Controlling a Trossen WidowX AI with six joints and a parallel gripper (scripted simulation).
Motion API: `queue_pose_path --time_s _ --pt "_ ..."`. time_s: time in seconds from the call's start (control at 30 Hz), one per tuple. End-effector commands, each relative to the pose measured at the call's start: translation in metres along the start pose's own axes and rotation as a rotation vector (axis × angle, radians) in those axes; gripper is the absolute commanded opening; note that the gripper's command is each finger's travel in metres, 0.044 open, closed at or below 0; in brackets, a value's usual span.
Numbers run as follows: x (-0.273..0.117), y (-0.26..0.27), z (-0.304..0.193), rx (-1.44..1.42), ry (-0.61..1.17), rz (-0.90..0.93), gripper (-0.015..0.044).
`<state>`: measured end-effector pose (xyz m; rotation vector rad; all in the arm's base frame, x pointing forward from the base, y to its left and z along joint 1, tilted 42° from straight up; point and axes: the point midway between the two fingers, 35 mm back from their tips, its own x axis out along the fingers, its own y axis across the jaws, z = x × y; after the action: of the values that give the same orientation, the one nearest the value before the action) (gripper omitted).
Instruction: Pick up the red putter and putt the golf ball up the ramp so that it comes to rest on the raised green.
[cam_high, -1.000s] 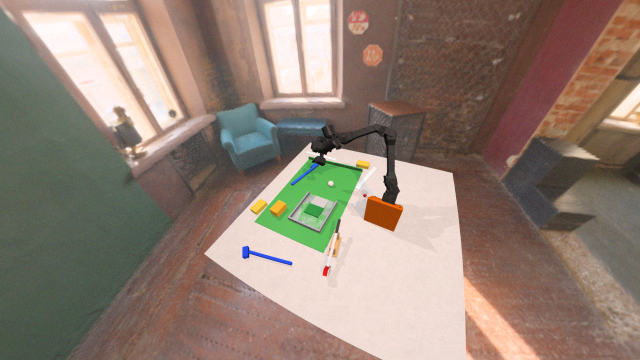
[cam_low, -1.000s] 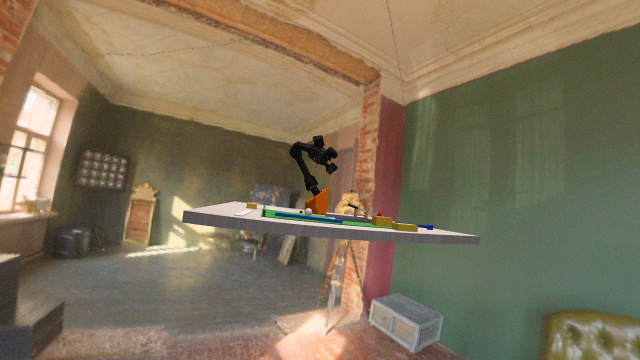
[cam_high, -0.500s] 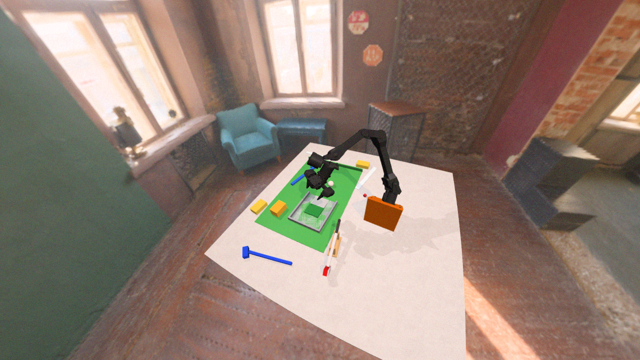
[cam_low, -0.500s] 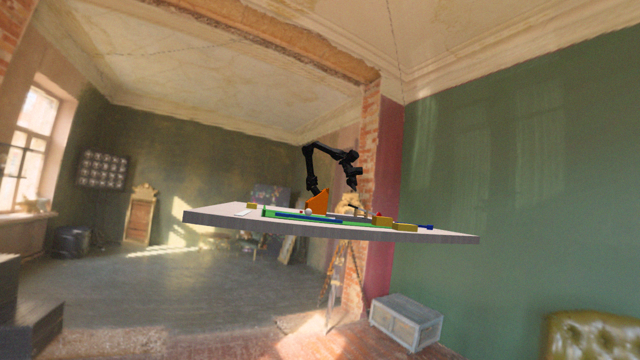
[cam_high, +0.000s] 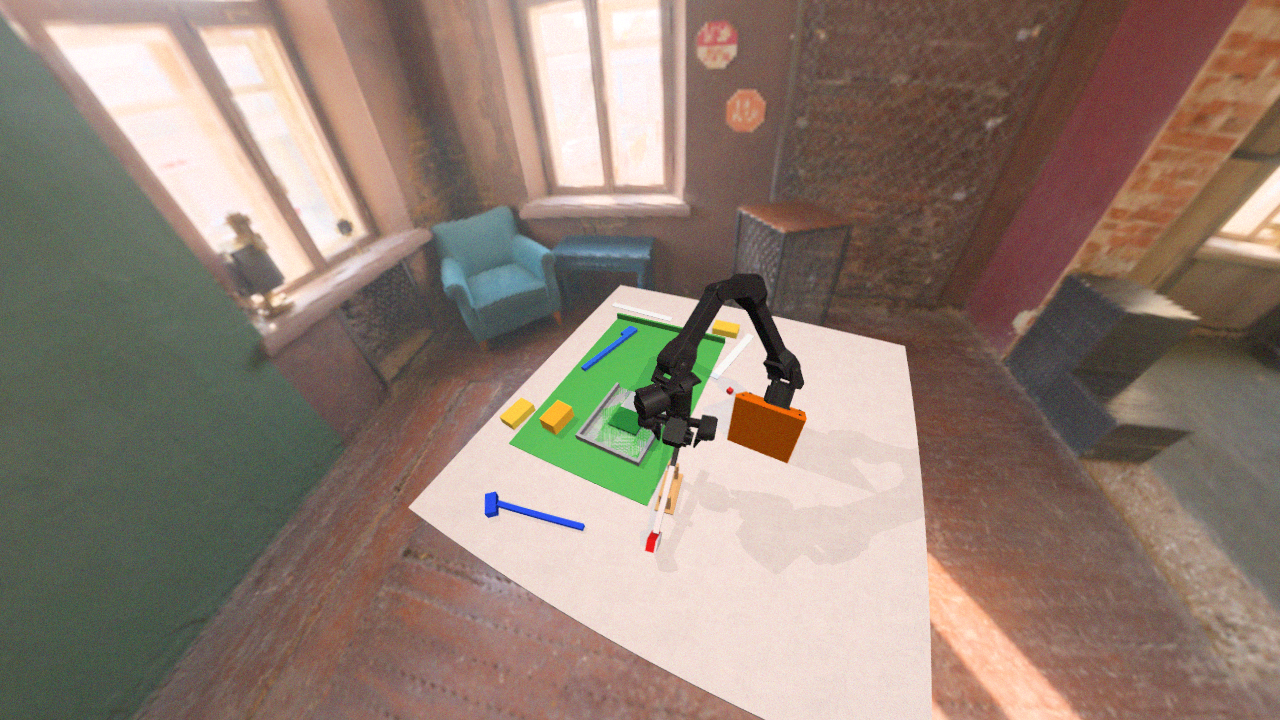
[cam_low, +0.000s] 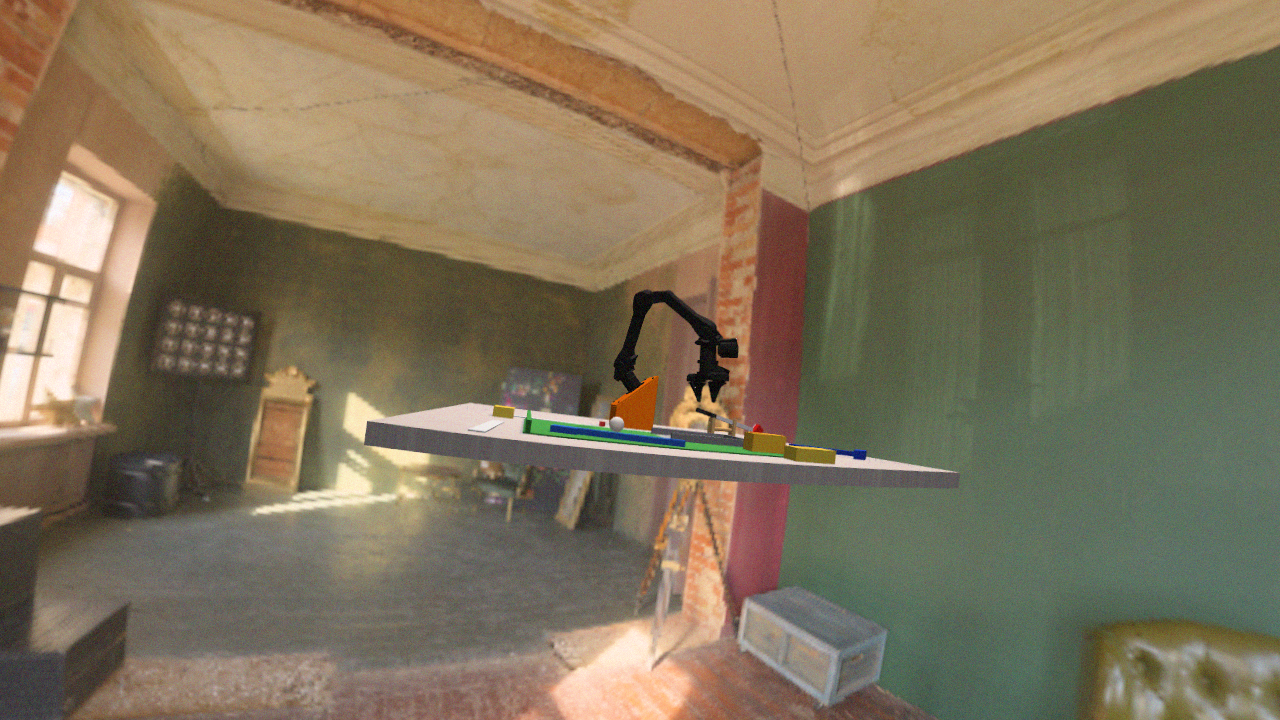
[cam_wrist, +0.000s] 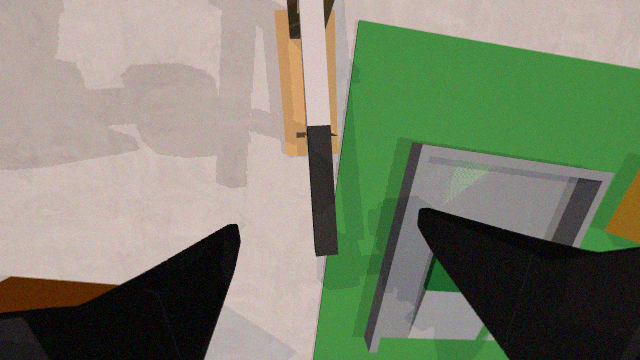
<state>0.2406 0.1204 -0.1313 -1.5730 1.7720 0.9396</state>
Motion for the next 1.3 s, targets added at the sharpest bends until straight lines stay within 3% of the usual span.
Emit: queue_pose_path --time_s 0.0,0.5,1.27 --pt "0.006 0.002 -0.001 0.005 0.007 0.017 0.044" --pt "0.048 0.002 -0.005 0.006 0.008 0.016 0.044" --pt "0.071 0.002 -0.007 0.006 0.01 0.016 0.044"
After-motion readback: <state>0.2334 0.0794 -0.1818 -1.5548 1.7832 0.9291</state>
